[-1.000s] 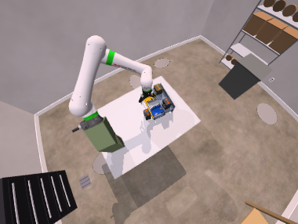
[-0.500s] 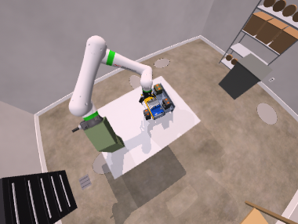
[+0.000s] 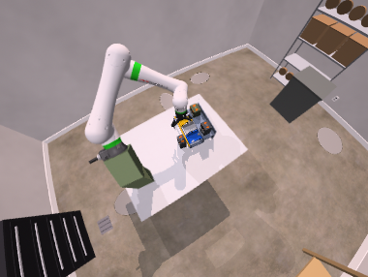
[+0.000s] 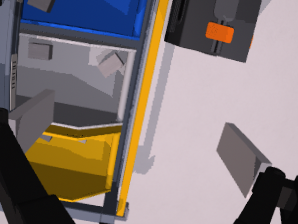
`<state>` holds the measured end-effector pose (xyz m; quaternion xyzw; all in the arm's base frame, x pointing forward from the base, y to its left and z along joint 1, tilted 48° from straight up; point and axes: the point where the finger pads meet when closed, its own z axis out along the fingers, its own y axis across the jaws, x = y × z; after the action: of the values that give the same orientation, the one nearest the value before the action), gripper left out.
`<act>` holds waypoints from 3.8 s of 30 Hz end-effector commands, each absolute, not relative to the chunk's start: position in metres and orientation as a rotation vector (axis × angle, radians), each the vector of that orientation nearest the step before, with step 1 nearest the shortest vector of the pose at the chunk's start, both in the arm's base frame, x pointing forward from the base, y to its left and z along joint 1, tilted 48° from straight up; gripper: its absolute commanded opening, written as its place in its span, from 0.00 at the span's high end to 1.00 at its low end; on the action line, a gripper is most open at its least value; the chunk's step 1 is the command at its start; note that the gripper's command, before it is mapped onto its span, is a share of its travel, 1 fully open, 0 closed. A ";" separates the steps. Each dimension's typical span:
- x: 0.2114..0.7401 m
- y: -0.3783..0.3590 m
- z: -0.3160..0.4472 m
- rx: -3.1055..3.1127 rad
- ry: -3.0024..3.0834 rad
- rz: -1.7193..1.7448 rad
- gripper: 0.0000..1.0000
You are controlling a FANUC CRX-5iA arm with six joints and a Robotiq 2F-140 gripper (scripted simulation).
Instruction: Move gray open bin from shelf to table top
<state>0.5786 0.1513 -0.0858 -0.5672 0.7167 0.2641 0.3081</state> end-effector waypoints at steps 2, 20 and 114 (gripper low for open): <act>0.576 0.151 -0.083 -1.499 1.895 0.698 0.00; 0.574 0.151 -0.081 -1.499 1.895 0.698 0.00; 0.583 0.206 -0.130 -1.499 1.895 0.698 0.72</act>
<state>0.5831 0.2063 -0.1304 -0.5671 0.7167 0.2642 0.3081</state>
